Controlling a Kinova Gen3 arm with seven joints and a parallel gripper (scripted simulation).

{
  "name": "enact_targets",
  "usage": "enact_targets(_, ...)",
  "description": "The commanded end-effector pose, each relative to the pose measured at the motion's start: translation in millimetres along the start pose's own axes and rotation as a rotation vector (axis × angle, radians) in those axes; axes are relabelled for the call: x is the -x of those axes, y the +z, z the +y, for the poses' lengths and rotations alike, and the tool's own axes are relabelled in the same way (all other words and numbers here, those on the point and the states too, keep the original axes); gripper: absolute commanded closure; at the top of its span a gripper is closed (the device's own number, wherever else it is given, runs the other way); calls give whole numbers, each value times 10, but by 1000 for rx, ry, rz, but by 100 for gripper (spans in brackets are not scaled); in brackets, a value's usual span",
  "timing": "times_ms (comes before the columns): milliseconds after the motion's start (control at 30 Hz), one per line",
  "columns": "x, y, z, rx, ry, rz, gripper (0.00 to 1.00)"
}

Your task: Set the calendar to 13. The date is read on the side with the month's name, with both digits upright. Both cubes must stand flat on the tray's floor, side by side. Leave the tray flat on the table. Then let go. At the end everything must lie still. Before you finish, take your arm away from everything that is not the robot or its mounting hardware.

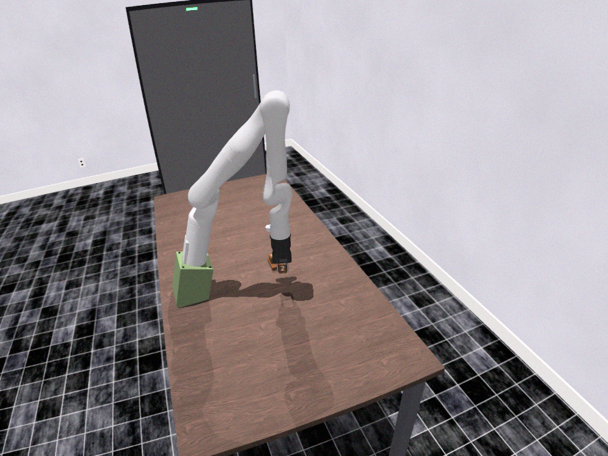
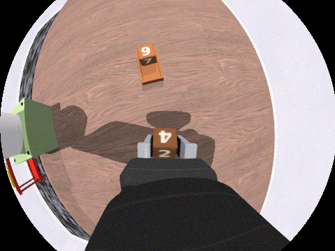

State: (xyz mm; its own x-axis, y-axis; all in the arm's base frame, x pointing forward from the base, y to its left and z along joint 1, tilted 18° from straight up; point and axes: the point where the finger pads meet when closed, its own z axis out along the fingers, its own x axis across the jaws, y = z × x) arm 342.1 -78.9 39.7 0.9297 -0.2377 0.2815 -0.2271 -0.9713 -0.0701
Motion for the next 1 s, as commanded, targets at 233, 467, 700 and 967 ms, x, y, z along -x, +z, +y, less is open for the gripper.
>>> enact_targets(233, -5, -27, 116, -23, 32, 16, 40)
enact_targets(467, -7, -35, 119, -32, 32, 18, 40)
enact_targets(700, -7, -35, 119, -32, 32, 18, 40)
enact_targets(967, 3, -15, 115, -64, 31, 10, 40)
